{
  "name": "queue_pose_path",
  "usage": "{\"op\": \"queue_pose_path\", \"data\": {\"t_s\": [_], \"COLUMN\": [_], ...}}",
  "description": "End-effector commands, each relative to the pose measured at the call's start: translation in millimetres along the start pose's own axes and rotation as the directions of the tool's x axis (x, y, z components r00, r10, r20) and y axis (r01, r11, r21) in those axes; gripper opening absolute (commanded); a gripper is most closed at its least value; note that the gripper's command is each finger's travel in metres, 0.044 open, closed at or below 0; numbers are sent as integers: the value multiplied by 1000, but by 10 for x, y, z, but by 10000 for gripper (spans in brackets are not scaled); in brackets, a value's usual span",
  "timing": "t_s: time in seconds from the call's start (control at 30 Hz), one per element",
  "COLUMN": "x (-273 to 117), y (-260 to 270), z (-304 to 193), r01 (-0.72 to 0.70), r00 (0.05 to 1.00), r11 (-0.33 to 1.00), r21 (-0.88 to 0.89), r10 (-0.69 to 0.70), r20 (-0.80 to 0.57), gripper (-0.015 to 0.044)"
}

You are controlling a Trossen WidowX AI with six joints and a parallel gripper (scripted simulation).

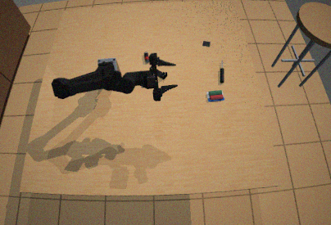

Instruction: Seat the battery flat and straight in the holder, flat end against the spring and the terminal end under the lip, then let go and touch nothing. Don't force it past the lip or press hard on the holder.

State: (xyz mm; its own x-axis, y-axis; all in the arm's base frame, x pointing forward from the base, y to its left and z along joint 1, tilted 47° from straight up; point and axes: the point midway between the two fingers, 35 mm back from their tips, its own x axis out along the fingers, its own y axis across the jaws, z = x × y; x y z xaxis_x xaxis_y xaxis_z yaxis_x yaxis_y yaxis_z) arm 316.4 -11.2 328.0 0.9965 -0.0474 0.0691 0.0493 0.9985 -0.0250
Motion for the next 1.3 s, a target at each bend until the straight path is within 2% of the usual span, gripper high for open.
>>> {"op": "queue_pose_path", "data": {"t_s": [0.0, 0.1, 0.17, 0.37, 0.5, 0.63, 0.8, 0.97, 1.1, 1.27], "x": [14, 173, 282, 324, 149, -161, -604, -1054, -1314, -1326], "y": [13, 212, 331, 666, 853, 970, 980, 884, 782, 777], "z": [-28, -435, -800, -1830, -2493, -3091, -3619, -3965, -4101, -4106], "r01": [-2, -25, -57, -239, -421, -624, -859, -990, -990, -988], "r00": [1000, 985, 949, 757, 571, 361, 133, -19, -63, -63], "r11": [1000, 1000, 996, 936, 844, 699, 430, 128, -48, -55], "r21": [1, -4, -74, -257, -332, -348, -277, -64, 135, 145], "r10": [2, 24, 31, 14, -38, -137, -334, -561, -704, -711], "r20": [-12, -173, -313, -653, -820, -922, -933, -828, -707, -701], "gripper": [374, 295, 243, 242, 242, 242, 242, 242, 242, 242]}}
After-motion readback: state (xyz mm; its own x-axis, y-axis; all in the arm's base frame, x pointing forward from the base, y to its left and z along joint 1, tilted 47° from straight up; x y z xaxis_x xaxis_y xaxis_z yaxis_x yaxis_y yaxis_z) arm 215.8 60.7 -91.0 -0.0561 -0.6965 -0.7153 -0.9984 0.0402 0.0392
